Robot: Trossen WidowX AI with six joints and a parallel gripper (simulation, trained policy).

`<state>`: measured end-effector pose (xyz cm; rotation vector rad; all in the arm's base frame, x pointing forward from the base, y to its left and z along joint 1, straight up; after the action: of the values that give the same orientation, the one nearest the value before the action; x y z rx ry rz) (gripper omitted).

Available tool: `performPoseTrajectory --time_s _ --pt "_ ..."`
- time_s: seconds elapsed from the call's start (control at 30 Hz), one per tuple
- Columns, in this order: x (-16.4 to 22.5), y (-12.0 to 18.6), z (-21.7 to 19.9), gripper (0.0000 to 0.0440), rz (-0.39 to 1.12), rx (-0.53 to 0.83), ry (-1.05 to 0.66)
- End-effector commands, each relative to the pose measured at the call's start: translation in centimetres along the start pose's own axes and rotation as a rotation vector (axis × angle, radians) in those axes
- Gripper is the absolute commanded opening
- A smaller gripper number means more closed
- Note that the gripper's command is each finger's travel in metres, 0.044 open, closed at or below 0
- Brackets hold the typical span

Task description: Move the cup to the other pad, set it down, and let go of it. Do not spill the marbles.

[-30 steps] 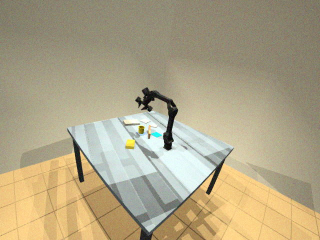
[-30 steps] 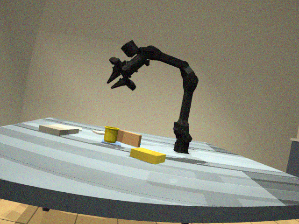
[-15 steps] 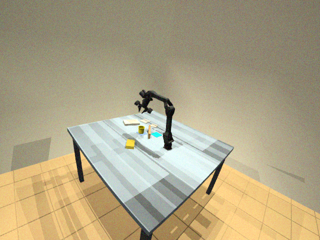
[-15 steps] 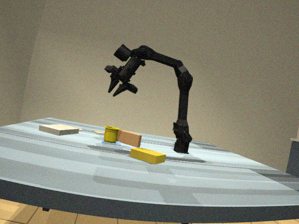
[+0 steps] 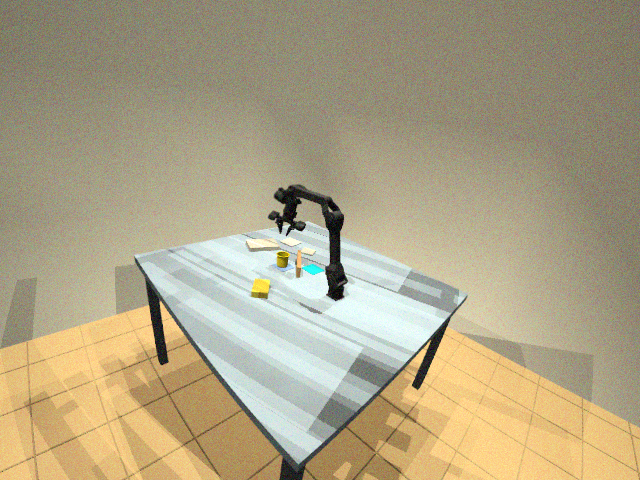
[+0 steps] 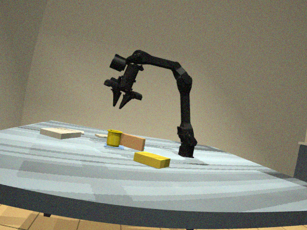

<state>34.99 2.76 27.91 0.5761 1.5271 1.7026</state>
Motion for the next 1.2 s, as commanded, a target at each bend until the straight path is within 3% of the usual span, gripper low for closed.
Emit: performPoseTrajectory --time_s 0.0,0.53,1.17 --pt "0.0 -1.0 -0.2 0.0152 0.023 0.051 -0.007" --pt "0.5 -5.5 -1.4 0.0164 0.098 0.234 -0.042" --pt "1.3 -12.3 -2.9 0.0178 0.131 0.339 -0.058"
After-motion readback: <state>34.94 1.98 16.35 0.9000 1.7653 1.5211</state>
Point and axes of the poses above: the point midway between the two fingers, 35 mm back from their tips, its own y axis back along the fingers, its own z axis across the jaws, x = y × z, the point moved 6 cm from there along y, back along the fingers, and after that the axes turned 8 degrees about y, right-handed, at the moved point
